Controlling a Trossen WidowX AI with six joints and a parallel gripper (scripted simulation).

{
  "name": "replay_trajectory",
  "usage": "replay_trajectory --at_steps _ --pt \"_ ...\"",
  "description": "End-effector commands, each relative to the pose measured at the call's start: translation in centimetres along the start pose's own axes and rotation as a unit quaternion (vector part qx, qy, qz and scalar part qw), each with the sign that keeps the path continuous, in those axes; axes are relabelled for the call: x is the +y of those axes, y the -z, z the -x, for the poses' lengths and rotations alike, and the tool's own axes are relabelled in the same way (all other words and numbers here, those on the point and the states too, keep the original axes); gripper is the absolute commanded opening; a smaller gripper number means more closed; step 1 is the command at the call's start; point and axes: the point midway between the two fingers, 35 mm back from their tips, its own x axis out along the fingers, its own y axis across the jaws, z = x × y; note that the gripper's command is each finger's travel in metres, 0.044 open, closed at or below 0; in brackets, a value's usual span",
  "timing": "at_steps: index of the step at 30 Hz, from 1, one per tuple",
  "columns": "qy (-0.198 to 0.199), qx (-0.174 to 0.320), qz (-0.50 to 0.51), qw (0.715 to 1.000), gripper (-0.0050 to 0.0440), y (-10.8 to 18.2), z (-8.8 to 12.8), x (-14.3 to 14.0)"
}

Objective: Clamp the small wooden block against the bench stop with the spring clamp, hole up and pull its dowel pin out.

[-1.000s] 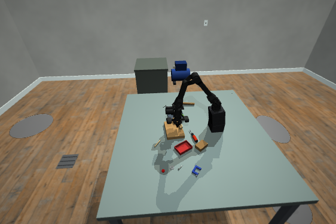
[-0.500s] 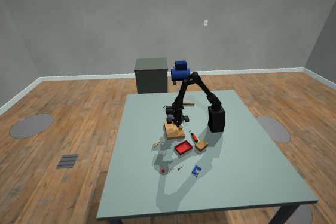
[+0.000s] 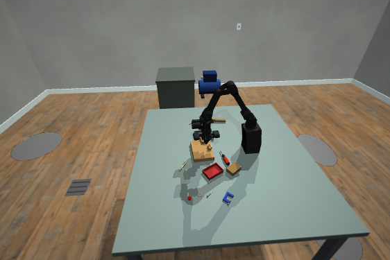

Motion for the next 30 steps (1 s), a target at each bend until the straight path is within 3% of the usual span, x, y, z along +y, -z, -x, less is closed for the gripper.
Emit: replay_trajectory --at_steps 1,8,15,30 --pt "-0.005 -0.002 -0.001 1.000 0.0000 -0.1 0.9 0.2" --pt "-0.003 -0.003 -0.001 1.000 0.0000 -0.1 2.3 0.1" --pt "-0.003 -0.002 -0.001 1.000 0.0000 -0.1 1.5 0.6" --pt "-0.006 0.000 0.000 1.000 0.0000 0.0 1.8 0.7"
